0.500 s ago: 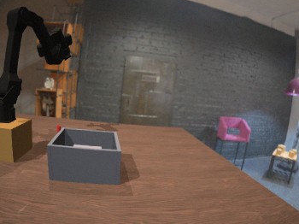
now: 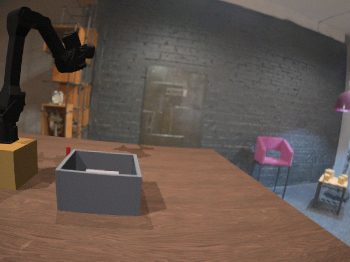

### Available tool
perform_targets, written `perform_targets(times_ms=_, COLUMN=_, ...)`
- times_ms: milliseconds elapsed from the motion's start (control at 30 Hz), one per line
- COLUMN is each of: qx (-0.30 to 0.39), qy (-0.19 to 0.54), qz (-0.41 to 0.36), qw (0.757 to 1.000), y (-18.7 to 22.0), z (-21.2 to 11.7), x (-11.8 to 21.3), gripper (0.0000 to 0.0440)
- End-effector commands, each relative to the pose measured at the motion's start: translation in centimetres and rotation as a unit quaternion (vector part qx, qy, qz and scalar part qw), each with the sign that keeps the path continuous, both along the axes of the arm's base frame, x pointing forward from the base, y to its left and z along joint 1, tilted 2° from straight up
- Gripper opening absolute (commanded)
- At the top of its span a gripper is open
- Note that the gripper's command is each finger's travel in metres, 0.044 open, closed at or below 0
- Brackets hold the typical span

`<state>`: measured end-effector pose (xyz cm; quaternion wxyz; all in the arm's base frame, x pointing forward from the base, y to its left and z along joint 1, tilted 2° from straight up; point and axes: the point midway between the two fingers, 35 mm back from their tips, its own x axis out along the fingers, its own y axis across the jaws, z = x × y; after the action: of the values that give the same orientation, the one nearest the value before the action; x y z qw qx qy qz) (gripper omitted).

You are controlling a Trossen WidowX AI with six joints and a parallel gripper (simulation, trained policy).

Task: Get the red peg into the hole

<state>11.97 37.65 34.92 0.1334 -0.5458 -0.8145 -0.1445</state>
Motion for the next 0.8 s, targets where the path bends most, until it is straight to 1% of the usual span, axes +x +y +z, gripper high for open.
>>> perform_targets(times_ms=0, qx=-0.019, qy=0.067, qz=-0.017, qw=0.997, y=-0.1, z=0.8, x=1.9, gripper=0.0440)
perform_targets(times_ms=167, qx=-0.042, qy=0.149, qz=-0.034, qw=0.987, y=-0.3, z=1.1, x=4.1, gripper=0.0440)
perform_targets(times_ms=367, qx=-0.063, qy=0.246, qz=-0.053, qw=0.966, y=-0.7, z=1.4, x=6.7, gripper=0.0440)
perform_targets(times_ms=567, qx=-0.077, qy=0.343, qz=-0.070, qw=0.934, y=-1.2, z=1.4, x=9.2, gripper=0.0440)
perform_targets(times_ms=767, qx=-0.083, qy=0.436, qz=-0.086, qw=0.892, y=-2.0, z=1.3, x=11.7, gripper=0.0440)
